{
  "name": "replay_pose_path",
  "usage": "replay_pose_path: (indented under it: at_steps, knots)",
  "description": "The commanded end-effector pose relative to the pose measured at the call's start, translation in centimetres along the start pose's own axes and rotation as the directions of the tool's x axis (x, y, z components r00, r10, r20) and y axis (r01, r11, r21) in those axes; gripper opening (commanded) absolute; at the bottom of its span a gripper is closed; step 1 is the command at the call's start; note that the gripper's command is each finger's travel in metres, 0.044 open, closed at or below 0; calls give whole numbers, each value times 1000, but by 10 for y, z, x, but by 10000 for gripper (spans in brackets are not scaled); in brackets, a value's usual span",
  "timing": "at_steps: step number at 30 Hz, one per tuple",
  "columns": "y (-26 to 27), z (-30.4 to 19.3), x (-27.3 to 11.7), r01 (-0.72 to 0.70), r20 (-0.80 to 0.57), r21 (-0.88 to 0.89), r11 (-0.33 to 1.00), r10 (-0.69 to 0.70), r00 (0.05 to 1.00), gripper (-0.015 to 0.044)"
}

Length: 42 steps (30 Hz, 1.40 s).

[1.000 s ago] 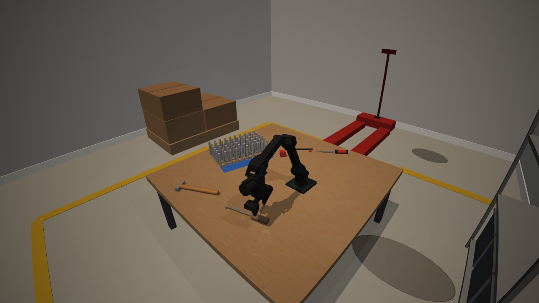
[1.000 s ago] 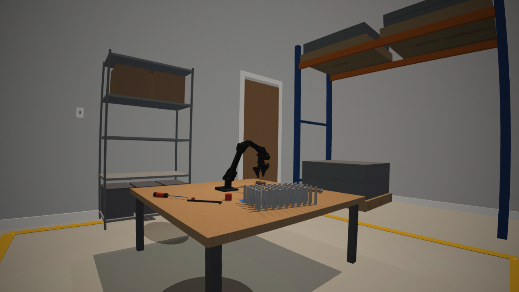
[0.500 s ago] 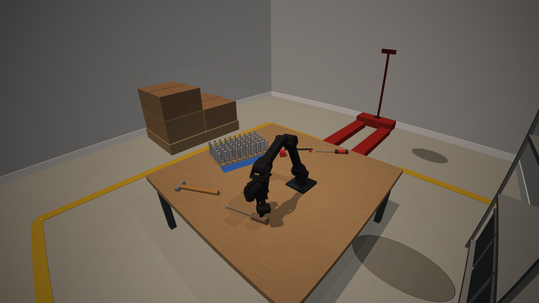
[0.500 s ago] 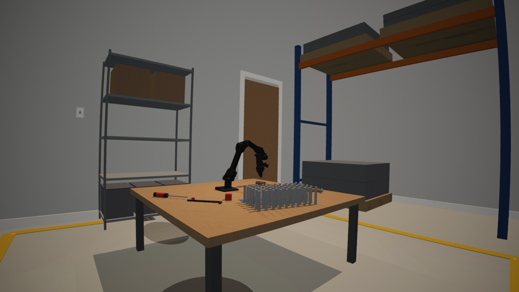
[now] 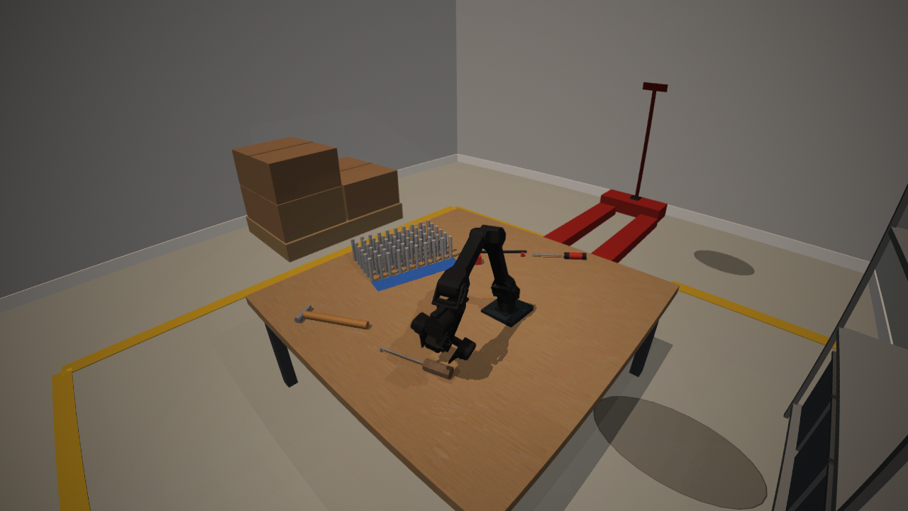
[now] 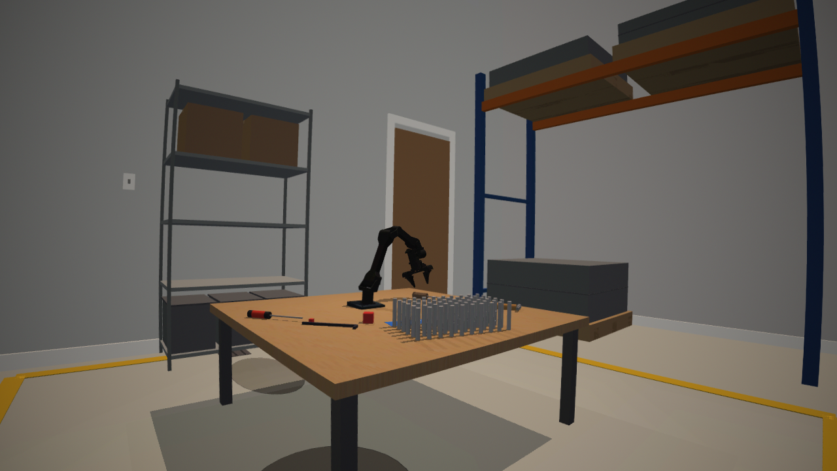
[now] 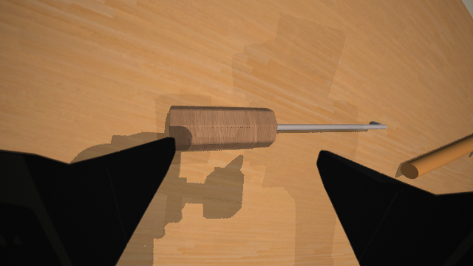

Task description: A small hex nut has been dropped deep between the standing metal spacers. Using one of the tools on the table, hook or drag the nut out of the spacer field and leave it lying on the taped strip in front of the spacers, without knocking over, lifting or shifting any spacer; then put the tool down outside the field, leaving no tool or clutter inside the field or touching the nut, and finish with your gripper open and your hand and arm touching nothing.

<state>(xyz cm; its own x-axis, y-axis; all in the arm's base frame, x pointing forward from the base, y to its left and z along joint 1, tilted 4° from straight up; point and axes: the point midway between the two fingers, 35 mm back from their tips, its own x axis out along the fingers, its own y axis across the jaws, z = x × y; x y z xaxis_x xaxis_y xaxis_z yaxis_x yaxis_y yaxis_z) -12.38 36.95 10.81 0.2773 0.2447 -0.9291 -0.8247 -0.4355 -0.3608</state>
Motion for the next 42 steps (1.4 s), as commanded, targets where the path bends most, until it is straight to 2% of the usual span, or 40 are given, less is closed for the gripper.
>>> replay_pose_path:
  at_steps: [1, 6, 11, 30, 36, 42]
  knots:
    - [6, -5, 0, 134, 29, -793, 595, -183, 983, 440]
    - [7, -5, -2, 128, 49, -937, 325, -240, 970, 440]
    - [8, -5, -4, 83, 65, -995, 54, -279, 958, 440]
    - [8, -5, -4, 80, 65, -996, 42, -281, 957, 440]
    - [8, -5, -4, 80, 65, -996, 42, -281, 957, 282]
    - [8, -5, -4, 80, 65, -996, 42, -281, 957, 280]
